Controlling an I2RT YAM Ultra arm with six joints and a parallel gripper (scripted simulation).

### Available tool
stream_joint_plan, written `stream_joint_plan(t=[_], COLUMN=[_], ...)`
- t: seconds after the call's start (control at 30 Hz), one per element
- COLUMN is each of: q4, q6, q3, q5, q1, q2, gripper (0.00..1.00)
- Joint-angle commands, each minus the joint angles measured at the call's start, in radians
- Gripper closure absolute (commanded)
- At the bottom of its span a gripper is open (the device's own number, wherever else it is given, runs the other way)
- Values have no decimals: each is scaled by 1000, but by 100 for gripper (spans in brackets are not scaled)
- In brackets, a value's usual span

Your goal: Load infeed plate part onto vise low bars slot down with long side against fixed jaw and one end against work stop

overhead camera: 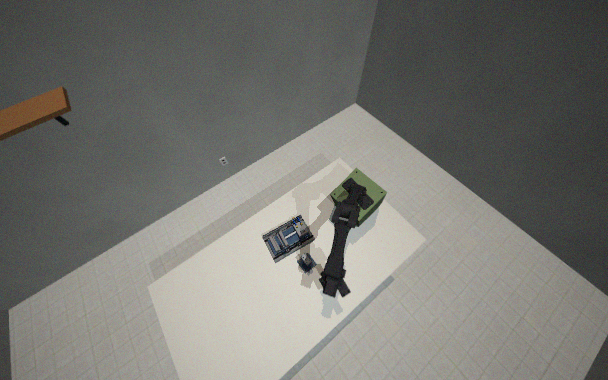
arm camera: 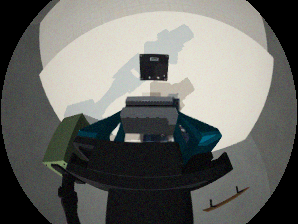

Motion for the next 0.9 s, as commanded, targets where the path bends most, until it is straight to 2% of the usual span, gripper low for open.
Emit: stream_joint_plan(t=[0.0, 0.57, 0.87], q4=[-17, -16, -14], q6=[5, -4, -22], q3=[37, 36, 32], q5=[-4, -5, -10], q1=[16, 14, -17], q2=[-56, -57, -60], gripper=[100, 100, 100])
